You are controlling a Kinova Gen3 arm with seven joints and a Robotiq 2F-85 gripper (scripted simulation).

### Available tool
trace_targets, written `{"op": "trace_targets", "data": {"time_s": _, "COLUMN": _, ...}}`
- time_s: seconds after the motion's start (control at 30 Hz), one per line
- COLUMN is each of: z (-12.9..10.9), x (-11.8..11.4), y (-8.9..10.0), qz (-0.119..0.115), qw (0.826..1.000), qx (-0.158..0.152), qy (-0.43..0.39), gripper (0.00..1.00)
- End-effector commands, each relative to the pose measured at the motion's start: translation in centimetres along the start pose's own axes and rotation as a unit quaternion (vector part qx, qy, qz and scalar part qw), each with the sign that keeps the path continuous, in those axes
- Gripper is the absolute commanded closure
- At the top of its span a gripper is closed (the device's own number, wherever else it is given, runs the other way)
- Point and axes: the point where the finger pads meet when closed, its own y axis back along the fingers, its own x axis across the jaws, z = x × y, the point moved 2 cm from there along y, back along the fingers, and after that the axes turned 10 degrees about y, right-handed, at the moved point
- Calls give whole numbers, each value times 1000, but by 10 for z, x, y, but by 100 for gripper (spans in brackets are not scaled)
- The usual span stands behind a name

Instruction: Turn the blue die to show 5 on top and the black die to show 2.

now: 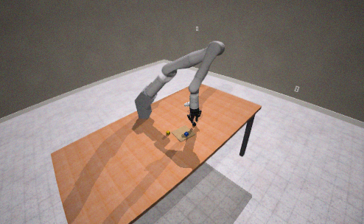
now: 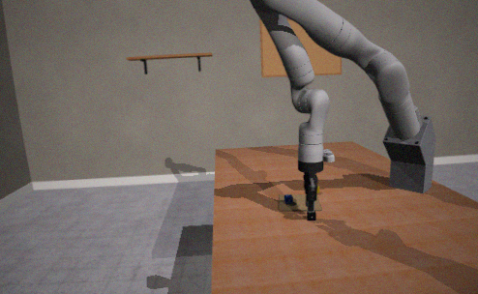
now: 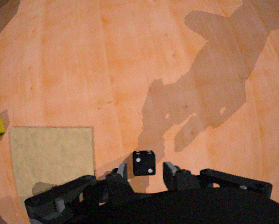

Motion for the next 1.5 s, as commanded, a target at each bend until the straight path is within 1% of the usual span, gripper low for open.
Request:
{"op": "trace_targets", "data": {"time_s": 0.0, "z": -1, "x": 1, "y": 0, "qz": 0, "qw": 1000, "qx": 2, "qy": 1, "gripper": 59}}
{"op": "trace_targets", "data": {"time_s": 1.47, "z": -5, "x": 1, "y": 0, "qz": 0, "qw": 1000, "qx": 2, "qy": 1, "gripper": 59}}
